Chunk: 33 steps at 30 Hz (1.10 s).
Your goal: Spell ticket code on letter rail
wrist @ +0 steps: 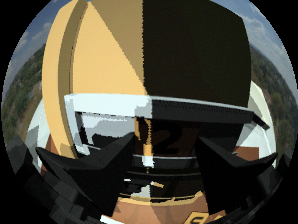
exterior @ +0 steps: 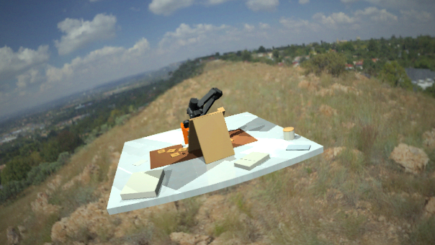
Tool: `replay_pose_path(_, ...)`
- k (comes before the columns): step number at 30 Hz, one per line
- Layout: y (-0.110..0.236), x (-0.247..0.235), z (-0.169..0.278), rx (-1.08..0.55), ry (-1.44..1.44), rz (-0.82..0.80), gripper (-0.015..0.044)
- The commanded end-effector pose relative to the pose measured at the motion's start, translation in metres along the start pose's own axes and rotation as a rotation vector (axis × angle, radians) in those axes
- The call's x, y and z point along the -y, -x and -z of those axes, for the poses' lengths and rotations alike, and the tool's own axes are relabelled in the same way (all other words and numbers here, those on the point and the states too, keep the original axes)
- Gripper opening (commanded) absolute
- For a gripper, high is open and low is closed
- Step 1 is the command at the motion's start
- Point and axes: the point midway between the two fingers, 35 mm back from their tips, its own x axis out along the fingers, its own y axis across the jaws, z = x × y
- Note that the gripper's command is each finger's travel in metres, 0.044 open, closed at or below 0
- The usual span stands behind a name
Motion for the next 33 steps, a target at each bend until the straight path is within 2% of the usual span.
replay_pose_path(1,-0.001,-0.003,0.003,-0.006,-0.011,0.001,0.0000)
replay_pose_path(33,-0.001,-0.021,0.002,-0.006,-0.012,0.001,0.0000)
